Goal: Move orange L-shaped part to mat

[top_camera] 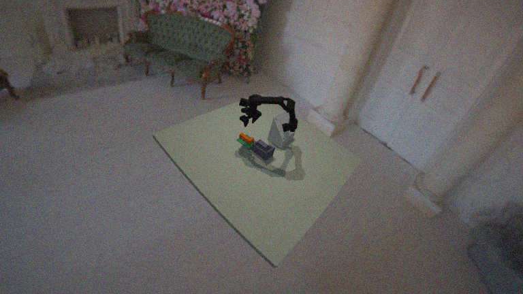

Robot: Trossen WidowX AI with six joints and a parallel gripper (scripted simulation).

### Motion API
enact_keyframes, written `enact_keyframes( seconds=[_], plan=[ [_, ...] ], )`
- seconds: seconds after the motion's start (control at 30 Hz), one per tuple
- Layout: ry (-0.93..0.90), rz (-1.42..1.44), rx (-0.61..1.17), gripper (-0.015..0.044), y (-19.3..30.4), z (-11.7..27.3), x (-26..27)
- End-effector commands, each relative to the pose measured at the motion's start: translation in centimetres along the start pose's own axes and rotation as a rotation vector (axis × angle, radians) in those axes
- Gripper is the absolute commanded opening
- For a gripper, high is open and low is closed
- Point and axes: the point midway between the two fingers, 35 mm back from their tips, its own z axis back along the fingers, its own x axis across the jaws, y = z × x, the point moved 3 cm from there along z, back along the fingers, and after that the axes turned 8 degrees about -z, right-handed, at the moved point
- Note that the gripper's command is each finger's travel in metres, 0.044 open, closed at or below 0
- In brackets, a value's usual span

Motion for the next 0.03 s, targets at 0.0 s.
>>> enact_keyframes(
  seconds=[0.0],
  plan=[
    [0.000, -0.003, 0.001, 0.0400, -0.02, -0.07, -0.03]
  ],
)
